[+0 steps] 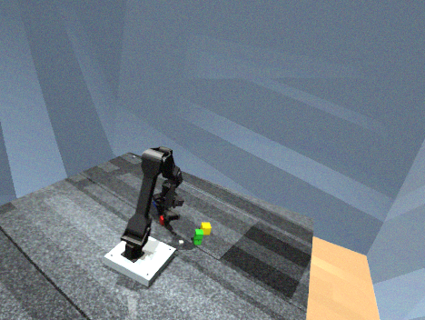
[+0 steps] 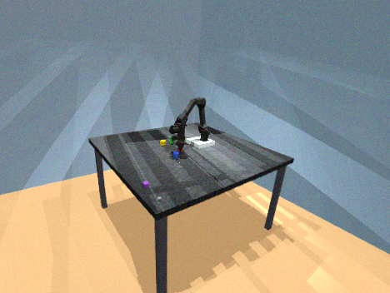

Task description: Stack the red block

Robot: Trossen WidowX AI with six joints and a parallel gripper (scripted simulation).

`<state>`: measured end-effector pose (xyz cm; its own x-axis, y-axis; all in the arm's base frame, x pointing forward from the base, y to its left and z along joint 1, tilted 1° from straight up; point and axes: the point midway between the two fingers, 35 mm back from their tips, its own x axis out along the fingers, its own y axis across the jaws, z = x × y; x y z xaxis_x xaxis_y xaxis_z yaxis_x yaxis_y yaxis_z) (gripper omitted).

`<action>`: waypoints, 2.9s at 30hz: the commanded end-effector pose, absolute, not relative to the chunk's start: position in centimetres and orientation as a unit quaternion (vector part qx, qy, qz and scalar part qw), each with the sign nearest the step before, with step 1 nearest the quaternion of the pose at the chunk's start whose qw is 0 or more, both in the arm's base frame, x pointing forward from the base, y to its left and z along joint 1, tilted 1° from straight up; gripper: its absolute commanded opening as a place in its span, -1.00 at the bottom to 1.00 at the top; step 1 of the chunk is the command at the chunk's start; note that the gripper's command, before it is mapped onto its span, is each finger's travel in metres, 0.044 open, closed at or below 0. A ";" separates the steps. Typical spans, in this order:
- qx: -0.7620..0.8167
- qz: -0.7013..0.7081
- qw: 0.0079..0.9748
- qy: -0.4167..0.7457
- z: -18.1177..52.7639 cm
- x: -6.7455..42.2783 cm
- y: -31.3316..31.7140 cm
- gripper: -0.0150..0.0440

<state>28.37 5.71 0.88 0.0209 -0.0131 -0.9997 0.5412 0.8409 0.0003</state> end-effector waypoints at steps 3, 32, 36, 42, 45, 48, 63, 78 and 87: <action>0.197 -0.204 0.687 0.669 0.9 28.4 5.7 0.02; 0.197 -0.204 0.687 0.669 9.8 28.2 5.9 -0.49; 0.197 -0.204 0.687 0.669 11.7 28.2 5.9 -0.49; 0.197 -0.204 0.687 0.669 12.9 28.1 5.9 -0.49; 0.198 -0.202 0.688 0.668 12.6 28.3 6.0 -0.49; 0.197 -0.204 0.687 0.669 12.9 28.3 5.9 -0.49; 0.197 -0.205 0.689 0.667 13.0 29.2 -1.1 -0.49; 0.189 -0.214 0.690 0.665 13.1 28.1 -8.8 -0.49; 0.191 -0.211 0.689 0.667 13.3 26.6 -12.8 -0.49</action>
